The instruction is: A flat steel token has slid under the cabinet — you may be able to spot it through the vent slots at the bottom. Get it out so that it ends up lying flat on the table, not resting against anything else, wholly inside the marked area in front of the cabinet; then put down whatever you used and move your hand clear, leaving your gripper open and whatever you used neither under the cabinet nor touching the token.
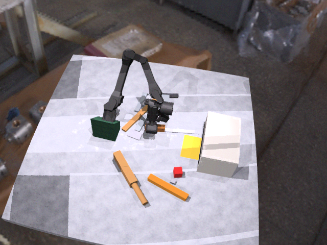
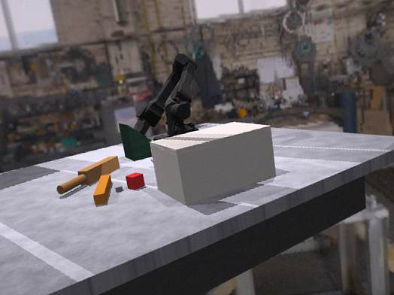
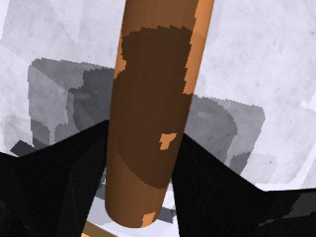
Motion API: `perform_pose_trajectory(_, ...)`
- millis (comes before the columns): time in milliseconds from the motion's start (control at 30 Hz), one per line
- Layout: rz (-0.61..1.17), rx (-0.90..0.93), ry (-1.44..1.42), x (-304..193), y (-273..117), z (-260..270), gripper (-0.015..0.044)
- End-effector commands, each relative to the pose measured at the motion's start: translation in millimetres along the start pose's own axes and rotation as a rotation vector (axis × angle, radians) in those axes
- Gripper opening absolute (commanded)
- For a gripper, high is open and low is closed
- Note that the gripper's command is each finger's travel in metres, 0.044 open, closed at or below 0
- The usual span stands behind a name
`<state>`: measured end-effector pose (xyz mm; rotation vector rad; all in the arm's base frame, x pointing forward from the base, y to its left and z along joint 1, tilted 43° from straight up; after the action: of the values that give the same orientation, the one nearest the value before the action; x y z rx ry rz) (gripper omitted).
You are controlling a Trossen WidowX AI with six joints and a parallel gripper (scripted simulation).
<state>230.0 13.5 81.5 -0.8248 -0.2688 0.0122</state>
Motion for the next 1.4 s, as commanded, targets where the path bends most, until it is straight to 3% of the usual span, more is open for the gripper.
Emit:
perform_pose_trajectory(0, -0.002, 0.000, -0.042, 1.1, -0.7, 0.4, 0.0000)
perform_pose_trajectory(1367, -0.001, 0.001, -0.364, 1.7, -1.7, 1.7, 0.0000)
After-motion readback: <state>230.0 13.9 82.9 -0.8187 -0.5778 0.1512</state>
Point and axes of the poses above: the point midway between the two fingers, 35 mm back from their tips, its own y axis out along the fingers, its own z axis across the jaws, x = y × z, the point moved 9 cm from there along -y, back along the fingers, and after that the axes turned 8 degrees about -y, right-handed, at the moved point
